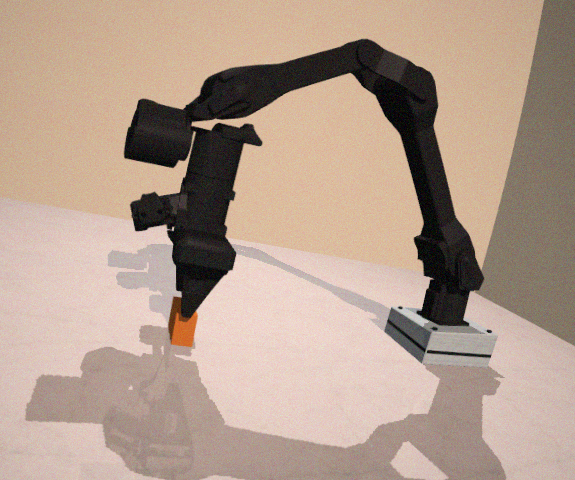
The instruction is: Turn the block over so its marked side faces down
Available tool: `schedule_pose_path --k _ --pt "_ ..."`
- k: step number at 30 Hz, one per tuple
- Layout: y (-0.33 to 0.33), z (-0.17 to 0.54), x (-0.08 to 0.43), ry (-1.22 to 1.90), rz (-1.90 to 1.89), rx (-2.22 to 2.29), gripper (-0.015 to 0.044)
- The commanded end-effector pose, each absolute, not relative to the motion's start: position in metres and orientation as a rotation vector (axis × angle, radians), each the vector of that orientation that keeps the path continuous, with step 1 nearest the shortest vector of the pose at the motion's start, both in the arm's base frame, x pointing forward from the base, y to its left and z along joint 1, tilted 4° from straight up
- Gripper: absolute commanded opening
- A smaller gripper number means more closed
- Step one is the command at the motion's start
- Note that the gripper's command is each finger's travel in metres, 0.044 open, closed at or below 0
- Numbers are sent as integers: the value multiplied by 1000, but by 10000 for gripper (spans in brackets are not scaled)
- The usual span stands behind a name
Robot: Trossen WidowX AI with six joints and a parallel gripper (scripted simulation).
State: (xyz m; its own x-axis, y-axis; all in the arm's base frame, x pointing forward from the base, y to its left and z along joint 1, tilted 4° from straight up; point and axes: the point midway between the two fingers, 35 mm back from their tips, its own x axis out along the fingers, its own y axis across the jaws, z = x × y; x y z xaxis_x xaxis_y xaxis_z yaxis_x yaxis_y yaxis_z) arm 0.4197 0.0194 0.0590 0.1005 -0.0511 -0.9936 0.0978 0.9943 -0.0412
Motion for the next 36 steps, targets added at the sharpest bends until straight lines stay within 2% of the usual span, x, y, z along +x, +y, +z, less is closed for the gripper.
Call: schedule_pose_path --k 1,9,15,36 --pt "20 46 418 1483 -107 40 440" --pt "19 39 418 1483 -107 40 440" --pt "19 39 418 1483 -107 40 282" --pt "19 39 418 1483 -107 40 142"
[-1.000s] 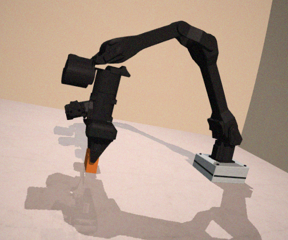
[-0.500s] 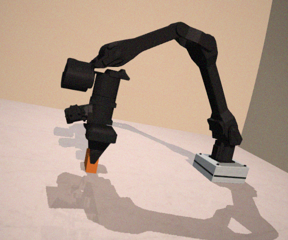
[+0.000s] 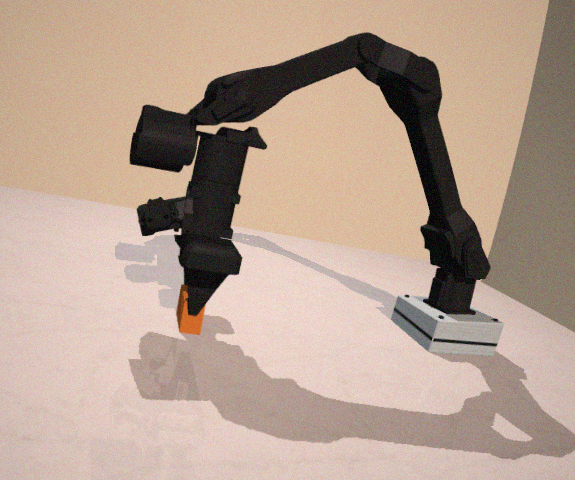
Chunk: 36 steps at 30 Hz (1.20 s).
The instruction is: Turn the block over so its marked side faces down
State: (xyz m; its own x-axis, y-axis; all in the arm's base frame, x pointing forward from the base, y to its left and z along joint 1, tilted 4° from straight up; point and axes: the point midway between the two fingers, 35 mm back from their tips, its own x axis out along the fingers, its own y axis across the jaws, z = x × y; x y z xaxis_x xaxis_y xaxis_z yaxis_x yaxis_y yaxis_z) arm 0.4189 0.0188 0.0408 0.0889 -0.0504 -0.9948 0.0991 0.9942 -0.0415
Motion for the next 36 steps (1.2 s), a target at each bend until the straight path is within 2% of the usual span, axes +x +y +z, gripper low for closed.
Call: schedule_pose_path --k 1,5,6,14,36 --pt "19 40 418 1483 -107 40 116" --pt "20 64 416 1483 -106 40 11" --pt "21 68 416 1483 -106 40 0" --pt "21 68 416 1473 -106 39 0" --pt "22 54 422 1168 -103 15 0"
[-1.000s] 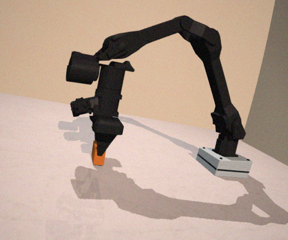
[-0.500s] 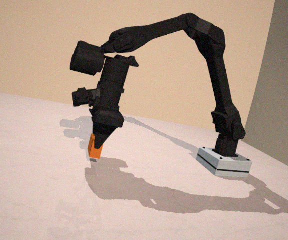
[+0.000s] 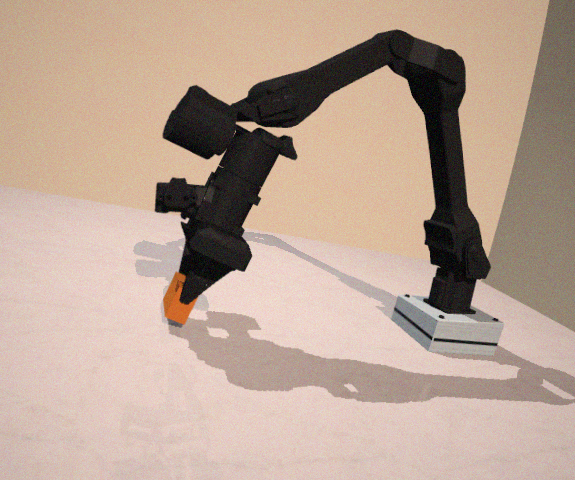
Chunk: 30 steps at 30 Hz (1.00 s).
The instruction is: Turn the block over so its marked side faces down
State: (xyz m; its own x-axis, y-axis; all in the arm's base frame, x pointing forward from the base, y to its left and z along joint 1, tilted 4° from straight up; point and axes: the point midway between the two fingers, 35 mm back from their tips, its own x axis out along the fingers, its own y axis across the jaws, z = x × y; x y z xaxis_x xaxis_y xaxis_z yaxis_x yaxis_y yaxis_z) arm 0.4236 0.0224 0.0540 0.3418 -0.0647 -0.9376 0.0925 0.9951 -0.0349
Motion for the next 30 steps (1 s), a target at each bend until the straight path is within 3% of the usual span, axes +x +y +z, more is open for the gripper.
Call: schedule_pose_path --k 1,30 --pt "22 54 422 1154 -103 14 0" --pt "22 42 419 831 -103 2 0"
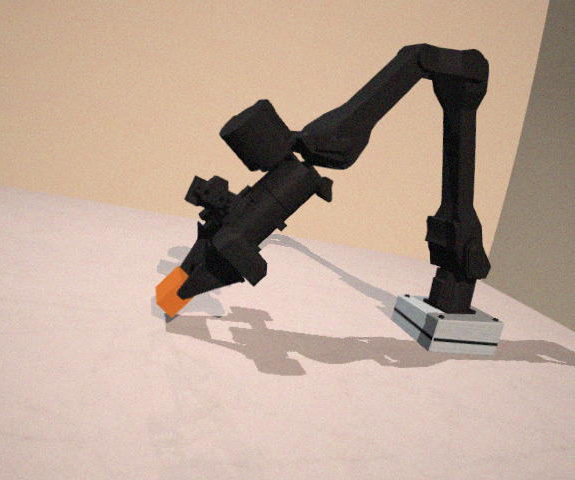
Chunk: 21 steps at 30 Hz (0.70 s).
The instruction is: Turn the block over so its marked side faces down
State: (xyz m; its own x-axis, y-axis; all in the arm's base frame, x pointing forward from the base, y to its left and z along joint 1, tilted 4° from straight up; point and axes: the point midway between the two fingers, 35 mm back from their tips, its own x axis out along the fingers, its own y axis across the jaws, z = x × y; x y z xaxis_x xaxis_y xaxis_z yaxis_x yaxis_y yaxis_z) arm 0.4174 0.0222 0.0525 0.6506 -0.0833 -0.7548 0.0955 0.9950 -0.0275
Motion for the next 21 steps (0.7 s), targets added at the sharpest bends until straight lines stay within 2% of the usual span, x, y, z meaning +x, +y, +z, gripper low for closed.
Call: schedule_pose_path --k 1,21 --pt "22 40 420 816 -102 1 0" --pt "22 12 429 522 -96 -16 0"
